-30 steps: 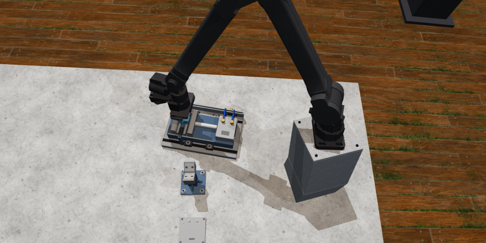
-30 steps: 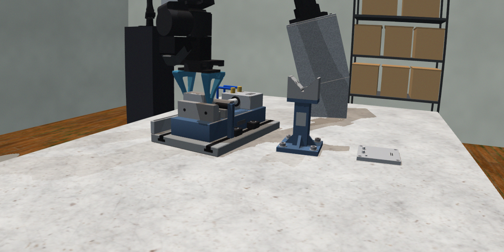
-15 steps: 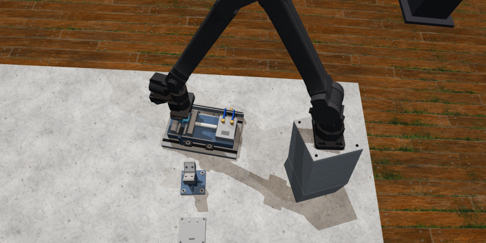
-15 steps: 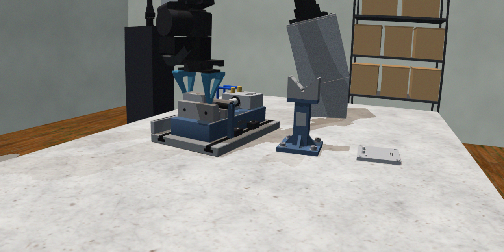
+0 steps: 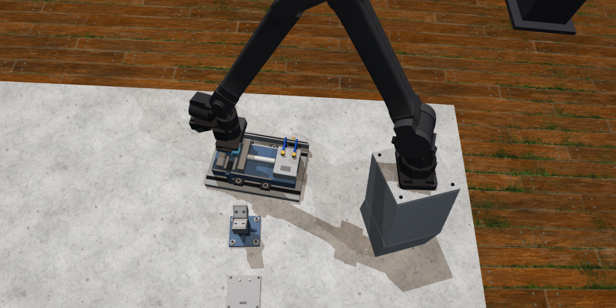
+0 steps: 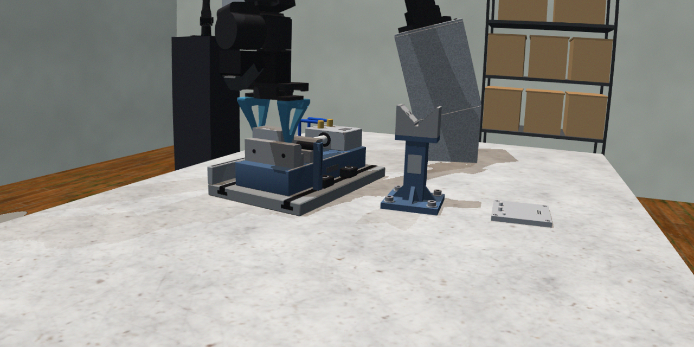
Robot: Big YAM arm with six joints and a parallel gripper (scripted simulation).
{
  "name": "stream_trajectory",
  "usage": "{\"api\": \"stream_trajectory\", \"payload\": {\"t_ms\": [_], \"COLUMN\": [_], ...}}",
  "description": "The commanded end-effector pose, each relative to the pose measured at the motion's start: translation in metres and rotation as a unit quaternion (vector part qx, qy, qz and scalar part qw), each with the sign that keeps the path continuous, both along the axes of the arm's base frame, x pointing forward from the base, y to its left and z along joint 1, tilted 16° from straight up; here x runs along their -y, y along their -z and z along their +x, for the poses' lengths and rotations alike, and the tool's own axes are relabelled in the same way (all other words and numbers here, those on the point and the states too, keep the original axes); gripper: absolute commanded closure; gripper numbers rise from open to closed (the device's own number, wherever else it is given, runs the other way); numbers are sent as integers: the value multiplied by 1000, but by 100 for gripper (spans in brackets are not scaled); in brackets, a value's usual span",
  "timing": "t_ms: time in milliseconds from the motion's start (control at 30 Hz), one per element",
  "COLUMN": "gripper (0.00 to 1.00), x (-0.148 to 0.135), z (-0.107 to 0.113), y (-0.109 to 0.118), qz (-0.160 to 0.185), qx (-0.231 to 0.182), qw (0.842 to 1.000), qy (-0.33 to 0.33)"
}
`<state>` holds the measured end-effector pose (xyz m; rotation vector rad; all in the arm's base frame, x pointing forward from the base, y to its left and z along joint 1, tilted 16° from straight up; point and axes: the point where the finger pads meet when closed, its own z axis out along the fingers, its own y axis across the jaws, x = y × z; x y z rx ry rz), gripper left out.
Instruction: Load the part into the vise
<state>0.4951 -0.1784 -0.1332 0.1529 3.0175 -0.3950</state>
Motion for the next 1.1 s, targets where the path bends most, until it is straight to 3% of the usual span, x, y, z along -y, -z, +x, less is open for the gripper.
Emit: {"api": "stream_trajectory", "payload": {"t_ms": [0,1067], "gripper": [100,100], "x": [4,1], "z": [14,12], "y": [-5,-5], "qz": [-2,-2], "qx": [12,12], "qw": [1000,1000], "qy": [-5,-6]}}
